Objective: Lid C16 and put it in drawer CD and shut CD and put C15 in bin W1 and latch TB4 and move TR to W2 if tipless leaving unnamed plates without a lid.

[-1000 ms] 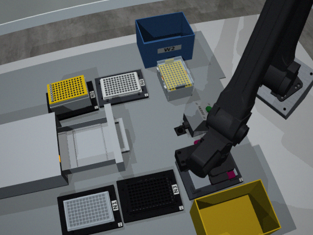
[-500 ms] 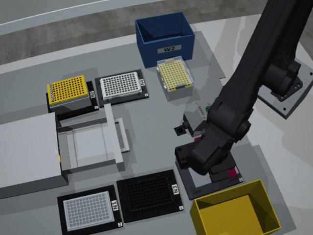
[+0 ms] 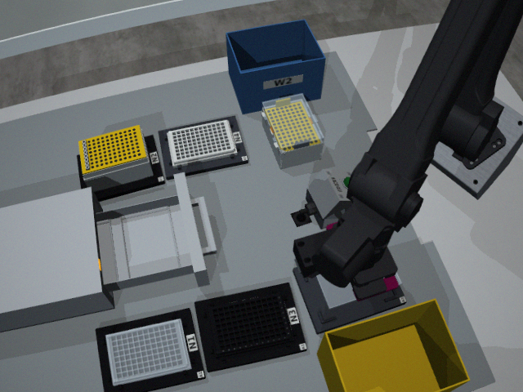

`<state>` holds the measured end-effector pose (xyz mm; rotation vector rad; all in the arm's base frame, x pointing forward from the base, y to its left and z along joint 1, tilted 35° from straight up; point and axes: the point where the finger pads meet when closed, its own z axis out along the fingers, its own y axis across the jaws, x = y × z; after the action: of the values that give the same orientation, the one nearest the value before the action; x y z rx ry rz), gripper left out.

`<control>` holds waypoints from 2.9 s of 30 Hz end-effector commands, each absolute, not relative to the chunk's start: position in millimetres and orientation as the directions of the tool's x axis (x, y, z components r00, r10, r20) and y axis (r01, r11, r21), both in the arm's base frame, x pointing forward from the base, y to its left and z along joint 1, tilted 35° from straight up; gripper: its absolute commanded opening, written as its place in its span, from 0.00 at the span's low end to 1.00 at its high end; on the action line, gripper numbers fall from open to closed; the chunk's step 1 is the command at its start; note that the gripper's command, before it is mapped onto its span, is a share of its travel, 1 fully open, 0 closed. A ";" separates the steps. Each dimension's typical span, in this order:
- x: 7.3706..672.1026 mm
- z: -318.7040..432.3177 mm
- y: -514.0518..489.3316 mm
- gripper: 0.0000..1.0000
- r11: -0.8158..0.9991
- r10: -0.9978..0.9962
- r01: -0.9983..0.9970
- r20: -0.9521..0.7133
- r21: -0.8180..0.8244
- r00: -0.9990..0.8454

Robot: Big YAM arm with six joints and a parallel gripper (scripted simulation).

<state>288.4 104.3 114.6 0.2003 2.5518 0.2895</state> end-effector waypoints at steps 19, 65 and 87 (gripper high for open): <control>285.0 166.0 106.7 0.00 0.958 0.218 0.068 -0.558 0.277 -0.801; 252.3 213.7 97.3 0.00 0.957 0.218 0.064 -0.562 0.282 -0.798; 271.9 226.9 90.7 0.00 0.932 0.316 0.151 -0.534 0.330 -0.785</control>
<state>252.0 87.6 194.5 0.2957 2.5365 0.3261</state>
